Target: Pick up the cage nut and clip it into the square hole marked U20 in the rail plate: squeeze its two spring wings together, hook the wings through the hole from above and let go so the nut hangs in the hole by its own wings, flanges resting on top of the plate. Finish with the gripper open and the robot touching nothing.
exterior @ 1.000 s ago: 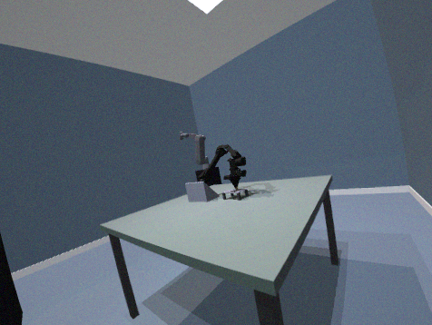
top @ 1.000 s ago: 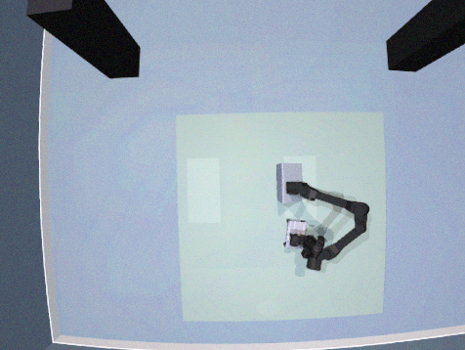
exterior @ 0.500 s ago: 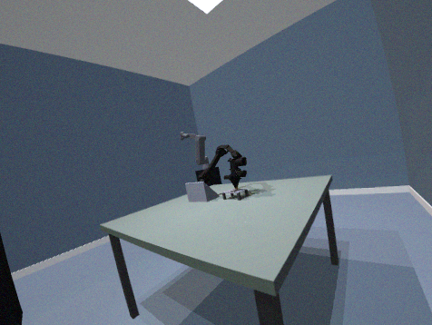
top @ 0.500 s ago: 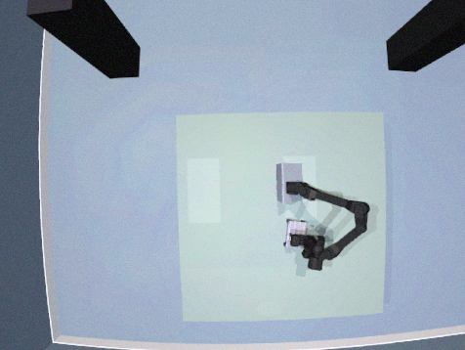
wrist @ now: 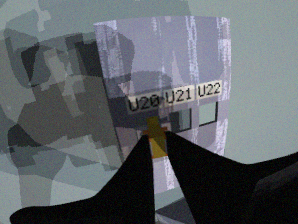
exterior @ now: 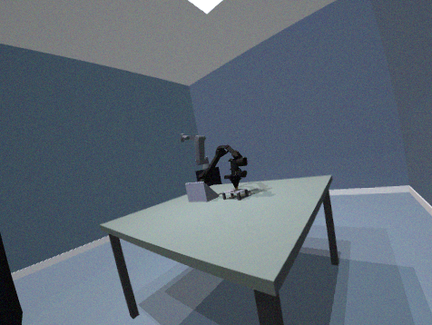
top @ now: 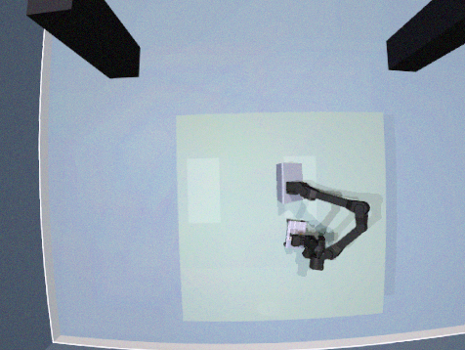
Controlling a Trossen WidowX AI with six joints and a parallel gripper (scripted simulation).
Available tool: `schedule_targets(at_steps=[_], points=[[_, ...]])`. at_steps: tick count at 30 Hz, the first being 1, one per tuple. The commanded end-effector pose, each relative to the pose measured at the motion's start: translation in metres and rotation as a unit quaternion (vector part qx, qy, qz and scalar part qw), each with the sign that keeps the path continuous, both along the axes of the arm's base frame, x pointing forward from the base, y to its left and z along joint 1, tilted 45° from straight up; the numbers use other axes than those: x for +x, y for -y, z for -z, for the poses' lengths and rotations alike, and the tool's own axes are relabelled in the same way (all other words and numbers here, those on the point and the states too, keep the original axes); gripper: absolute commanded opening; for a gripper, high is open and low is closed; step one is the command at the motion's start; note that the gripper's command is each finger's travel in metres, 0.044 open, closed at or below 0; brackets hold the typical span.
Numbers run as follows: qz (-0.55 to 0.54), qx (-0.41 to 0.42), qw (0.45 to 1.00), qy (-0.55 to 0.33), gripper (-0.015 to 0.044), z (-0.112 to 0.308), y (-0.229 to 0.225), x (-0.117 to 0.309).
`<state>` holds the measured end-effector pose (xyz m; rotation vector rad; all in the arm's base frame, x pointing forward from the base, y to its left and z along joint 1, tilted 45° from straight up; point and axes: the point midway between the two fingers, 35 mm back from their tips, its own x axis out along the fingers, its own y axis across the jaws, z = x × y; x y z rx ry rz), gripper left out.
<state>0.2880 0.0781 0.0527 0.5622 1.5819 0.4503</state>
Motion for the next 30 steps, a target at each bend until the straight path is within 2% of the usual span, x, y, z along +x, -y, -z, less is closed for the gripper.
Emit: schedule_targets(at_steps=[1, 30], points=[[0.001, -0.005, 1.000, 0.001, 0.0029, -0.0002, 0.0003, 0.0010], [0.000, -0.015, 1.000, 0.000, 0.0029, -0.0007, -0.0004, 0.0015]])
